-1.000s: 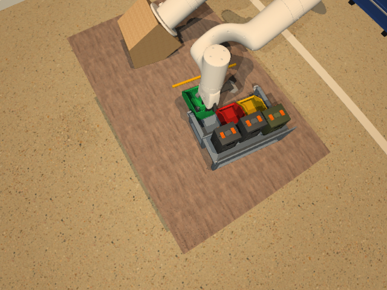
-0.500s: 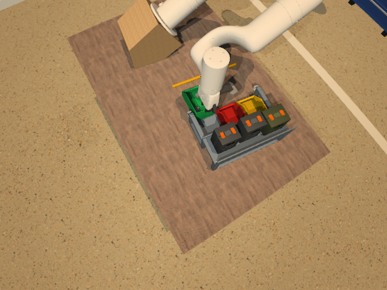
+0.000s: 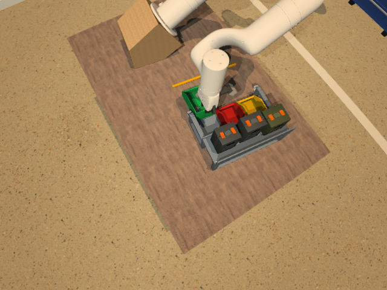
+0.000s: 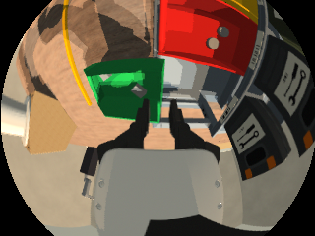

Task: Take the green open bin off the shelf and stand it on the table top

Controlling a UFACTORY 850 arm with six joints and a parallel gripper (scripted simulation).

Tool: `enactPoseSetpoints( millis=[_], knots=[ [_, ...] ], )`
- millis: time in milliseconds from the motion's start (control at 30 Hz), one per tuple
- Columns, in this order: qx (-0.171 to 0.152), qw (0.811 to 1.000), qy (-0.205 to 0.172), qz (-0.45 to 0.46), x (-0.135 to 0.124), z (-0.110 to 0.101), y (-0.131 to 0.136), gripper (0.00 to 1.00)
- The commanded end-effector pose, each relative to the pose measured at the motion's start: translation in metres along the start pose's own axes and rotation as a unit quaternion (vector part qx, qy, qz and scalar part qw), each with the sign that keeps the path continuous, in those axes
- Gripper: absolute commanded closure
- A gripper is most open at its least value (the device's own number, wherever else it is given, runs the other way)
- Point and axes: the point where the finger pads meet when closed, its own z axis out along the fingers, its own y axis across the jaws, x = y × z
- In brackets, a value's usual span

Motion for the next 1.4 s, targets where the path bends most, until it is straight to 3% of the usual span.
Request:
enactPoseSetpoints(
  millis=[0, 1367],
  knots=[
    [-0.001, 1.000, 0.000, 0.000, 0.000, -0.001, 0.001, 0.67],
    [-0.001, 1.000, 0.000, 0.000, 0.000, 0.029, 0.000, 0.67]
  ],
)
